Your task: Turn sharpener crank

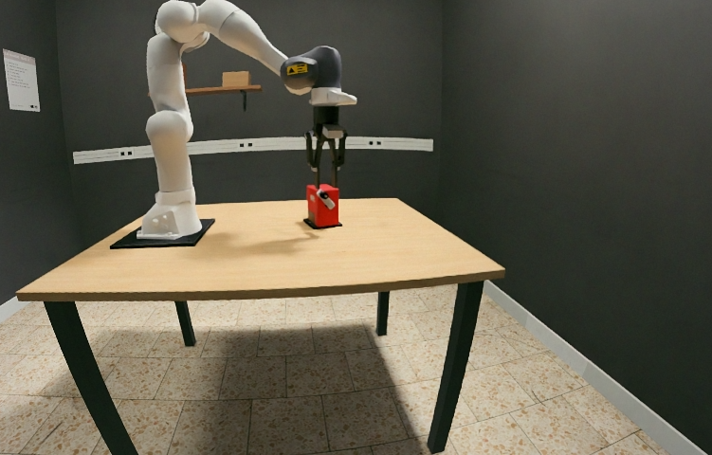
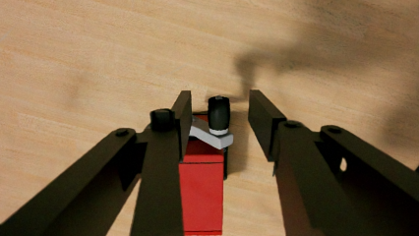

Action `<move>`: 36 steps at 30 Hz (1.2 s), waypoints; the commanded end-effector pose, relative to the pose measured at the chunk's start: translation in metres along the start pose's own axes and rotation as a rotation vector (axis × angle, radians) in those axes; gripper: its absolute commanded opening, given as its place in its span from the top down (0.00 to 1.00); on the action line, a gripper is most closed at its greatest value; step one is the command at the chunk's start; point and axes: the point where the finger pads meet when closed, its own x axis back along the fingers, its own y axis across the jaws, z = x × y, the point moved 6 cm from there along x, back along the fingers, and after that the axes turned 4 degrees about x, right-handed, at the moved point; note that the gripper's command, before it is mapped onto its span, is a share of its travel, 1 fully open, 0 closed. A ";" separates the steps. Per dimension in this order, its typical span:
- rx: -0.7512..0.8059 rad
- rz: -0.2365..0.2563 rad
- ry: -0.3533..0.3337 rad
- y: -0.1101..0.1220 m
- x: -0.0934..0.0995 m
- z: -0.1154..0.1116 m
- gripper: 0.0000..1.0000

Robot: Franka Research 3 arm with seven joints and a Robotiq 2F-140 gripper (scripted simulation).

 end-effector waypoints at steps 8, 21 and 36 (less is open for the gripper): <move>0.000 0.000 -0.002 0.001 -0.004 0.001 0.61; 0.000 0.000 -0.002 0.001 -0.014 0.001 0.61; 0.000 0.000 -0.002 0.001 -0.032 0.001 0.61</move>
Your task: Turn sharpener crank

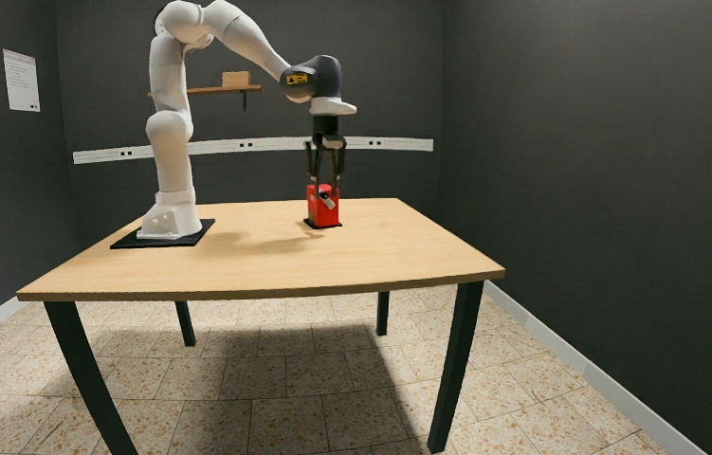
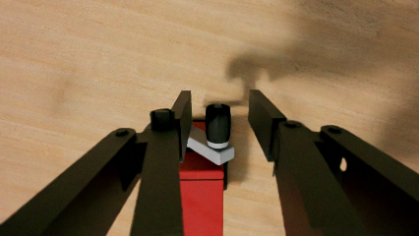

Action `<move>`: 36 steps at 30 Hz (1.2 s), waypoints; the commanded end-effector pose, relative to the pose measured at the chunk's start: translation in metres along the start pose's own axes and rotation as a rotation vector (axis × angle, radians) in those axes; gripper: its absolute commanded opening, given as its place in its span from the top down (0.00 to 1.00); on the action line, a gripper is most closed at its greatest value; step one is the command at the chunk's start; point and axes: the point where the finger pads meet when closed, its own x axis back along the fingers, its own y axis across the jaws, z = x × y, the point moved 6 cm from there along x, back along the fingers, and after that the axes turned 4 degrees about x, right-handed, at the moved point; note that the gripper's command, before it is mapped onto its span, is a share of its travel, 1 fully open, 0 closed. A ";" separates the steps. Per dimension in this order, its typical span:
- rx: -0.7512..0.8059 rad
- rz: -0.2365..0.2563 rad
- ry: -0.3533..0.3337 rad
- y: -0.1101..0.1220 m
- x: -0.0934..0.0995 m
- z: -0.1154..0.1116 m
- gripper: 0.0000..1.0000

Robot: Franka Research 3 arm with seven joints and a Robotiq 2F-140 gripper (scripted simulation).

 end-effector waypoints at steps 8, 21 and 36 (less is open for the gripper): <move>0.003 0.006 0.000 -0.001 -0.013 0.001 0.61; 0.003 0.006 0.000 -0.001 -0.017 0.001 0.61; 0.003 0.006 0.000 -0.001 -0.018 0.001 0.61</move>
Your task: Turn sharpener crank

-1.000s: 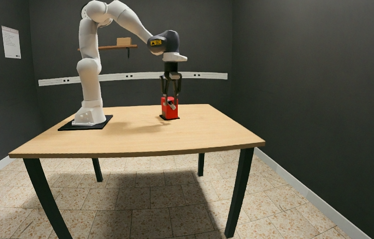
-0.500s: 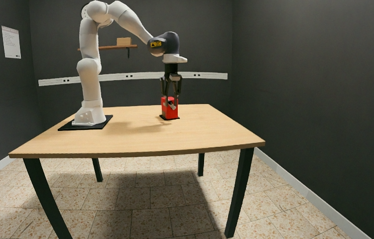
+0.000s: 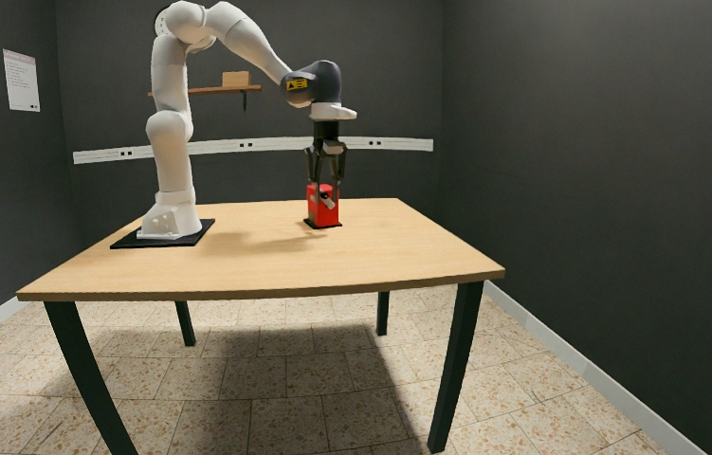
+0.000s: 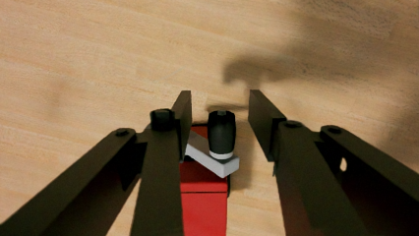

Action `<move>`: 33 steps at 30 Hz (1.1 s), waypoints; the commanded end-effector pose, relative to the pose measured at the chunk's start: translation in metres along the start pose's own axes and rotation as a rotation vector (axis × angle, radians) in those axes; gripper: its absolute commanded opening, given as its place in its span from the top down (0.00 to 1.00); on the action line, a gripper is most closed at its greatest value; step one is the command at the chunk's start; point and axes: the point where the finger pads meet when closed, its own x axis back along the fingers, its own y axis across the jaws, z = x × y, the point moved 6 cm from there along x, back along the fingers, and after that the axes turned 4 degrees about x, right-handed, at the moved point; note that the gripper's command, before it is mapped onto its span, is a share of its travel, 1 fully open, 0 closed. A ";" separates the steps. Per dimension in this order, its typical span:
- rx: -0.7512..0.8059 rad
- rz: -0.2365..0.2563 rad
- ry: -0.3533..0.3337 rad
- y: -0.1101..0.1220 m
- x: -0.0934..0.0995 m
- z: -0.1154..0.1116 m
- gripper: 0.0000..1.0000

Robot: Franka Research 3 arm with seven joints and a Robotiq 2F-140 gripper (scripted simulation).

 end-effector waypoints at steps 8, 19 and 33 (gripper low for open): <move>0.002 -0.001 -0.002 0.001 -0.002 0.001 0.90; 0.002 -0.001 -0.002 0.001 -0.002 0.001 0.90; 0.002 -0.001 -0.002 0.001 -0.002 0.001 0.90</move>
